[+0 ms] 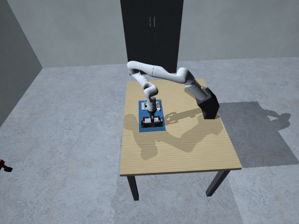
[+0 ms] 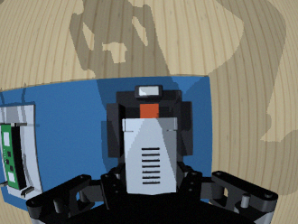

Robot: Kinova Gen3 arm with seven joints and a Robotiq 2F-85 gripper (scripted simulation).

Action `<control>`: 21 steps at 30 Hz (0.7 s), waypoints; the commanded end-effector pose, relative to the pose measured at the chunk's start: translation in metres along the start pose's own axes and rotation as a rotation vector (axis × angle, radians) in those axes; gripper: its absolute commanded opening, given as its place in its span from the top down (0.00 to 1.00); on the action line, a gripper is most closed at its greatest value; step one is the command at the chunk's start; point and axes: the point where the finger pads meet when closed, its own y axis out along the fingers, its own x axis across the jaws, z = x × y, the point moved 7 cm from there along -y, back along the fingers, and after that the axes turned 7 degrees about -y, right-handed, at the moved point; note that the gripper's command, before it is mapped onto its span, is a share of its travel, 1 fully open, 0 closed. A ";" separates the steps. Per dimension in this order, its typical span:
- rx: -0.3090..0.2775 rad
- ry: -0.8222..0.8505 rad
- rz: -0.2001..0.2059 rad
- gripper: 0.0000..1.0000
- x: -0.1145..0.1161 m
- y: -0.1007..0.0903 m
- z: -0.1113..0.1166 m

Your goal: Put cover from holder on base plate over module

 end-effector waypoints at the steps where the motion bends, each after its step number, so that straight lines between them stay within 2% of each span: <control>1: -0.012 -0.002 0.002 1.00 0.000 -0.003 -0.003; 5: -0.012 -0.002 0.002 1.00 0.000 -0.003 -0.003; 15: -0.007 -0.003 0.001 1.00 0.000 -0.033 -0.001; 21: -0.007 -0.003 0.001 1.00 0.000 -0.033 -0.001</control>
